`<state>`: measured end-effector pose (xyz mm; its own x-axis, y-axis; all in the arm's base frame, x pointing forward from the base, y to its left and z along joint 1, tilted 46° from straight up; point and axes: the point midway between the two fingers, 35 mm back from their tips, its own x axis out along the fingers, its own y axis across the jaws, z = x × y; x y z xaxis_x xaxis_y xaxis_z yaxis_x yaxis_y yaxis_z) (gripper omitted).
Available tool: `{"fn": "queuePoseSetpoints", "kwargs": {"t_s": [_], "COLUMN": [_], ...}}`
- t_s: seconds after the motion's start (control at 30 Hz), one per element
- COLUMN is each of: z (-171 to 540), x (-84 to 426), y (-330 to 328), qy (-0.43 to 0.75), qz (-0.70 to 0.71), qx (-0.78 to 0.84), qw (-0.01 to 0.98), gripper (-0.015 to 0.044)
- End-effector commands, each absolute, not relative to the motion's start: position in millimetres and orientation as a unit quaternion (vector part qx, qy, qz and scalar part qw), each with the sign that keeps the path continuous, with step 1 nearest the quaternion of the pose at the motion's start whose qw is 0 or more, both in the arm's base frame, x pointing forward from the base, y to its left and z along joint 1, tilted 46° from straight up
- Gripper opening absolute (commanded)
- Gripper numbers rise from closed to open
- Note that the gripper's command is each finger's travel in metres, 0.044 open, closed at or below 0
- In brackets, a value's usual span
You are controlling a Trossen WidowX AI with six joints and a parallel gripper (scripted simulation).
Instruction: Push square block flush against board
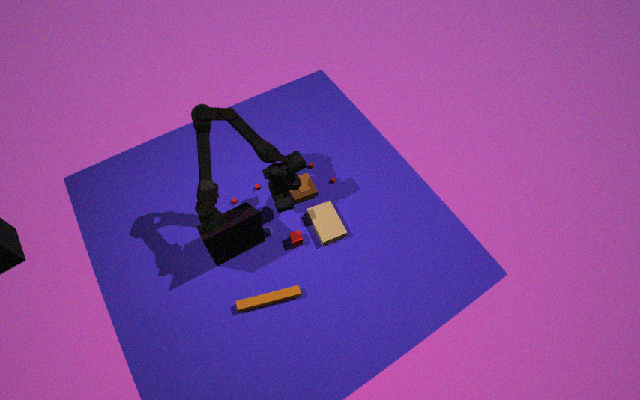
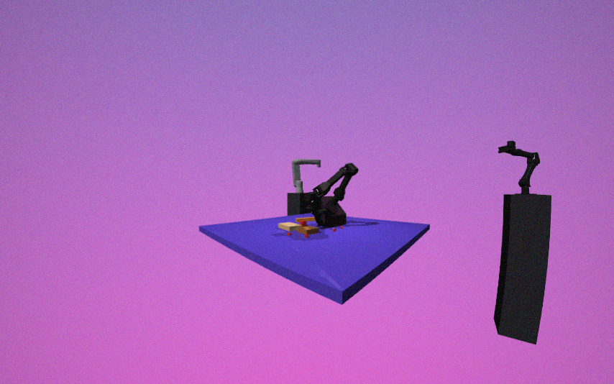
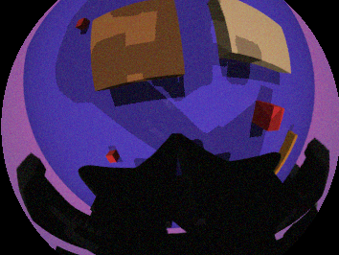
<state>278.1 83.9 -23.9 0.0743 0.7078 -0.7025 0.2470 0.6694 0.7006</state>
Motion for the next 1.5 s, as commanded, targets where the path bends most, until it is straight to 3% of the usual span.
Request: {"fn": "queuePoseSetpoints", "kwargs": {"t_s": [0.0,0.33,0.53,1.47], "z": [-12,8,-30,-31], "x": [281,314,318,354], "y": [77,93,133,127], "qy": [0.65,0.645,0.645,0.644], "qz": [0.188,0.203,0.204,0.204], "qx": [0.362,0.347,0.348,0.347], "qw": [0.641,0.65,0.649,0.65], "gripper": [0.0,0.0,0.0,0.0]}}
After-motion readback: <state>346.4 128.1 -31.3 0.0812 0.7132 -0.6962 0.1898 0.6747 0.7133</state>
